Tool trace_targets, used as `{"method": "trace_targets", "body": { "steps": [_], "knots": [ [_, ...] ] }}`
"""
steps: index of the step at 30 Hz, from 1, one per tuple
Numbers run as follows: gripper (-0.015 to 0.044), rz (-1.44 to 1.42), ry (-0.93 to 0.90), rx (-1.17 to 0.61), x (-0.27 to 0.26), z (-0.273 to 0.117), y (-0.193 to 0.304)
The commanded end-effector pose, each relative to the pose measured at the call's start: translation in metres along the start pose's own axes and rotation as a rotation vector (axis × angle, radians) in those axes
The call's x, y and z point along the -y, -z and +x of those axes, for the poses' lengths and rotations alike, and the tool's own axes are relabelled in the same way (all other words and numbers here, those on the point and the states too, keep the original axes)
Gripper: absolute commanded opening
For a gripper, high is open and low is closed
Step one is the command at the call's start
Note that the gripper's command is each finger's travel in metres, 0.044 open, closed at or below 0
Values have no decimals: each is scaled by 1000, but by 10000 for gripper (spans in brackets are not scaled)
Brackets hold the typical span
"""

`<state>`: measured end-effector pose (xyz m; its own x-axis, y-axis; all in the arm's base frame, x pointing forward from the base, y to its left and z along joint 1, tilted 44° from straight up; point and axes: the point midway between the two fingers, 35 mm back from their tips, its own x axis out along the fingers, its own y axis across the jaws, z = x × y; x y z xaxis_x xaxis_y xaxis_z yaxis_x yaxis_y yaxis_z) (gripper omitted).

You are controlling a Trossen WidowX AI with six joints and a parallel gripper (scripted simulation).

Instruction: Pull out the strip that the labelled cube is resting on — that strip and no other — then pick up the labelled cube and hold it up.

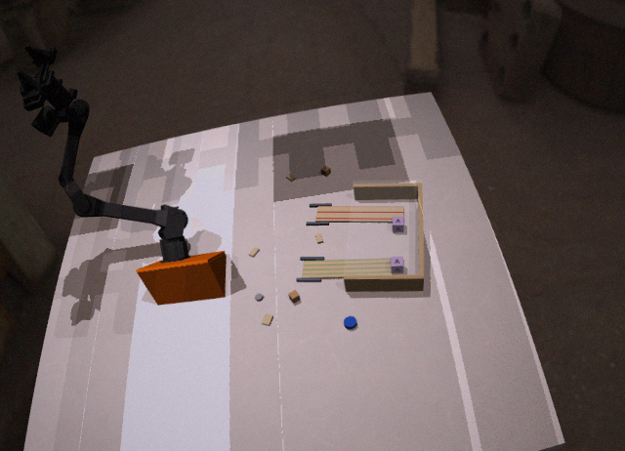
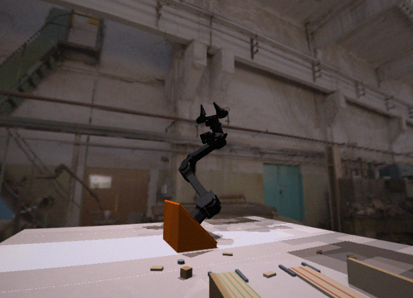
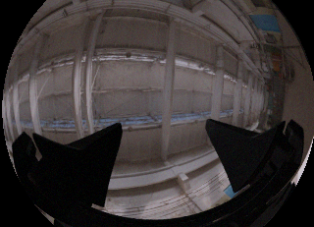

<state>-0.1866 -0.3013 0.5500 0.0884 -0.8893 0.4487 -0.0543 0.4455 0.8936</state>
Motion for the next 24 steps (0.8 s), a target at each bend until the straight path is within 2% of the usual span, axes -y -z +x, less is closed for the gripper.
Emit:
{"method": "trace_targets", "body": {
  "steps": [1,12,18,24],
  "knots": [
    [400,-4,-7,3,-3,-1,1],
    [400,-214,-393,123,-128,-68,63],
    [400,-333,-627,118,-180,-112,127],
    [400,-440,-834,58,-208,-153,200]
  ]
}}
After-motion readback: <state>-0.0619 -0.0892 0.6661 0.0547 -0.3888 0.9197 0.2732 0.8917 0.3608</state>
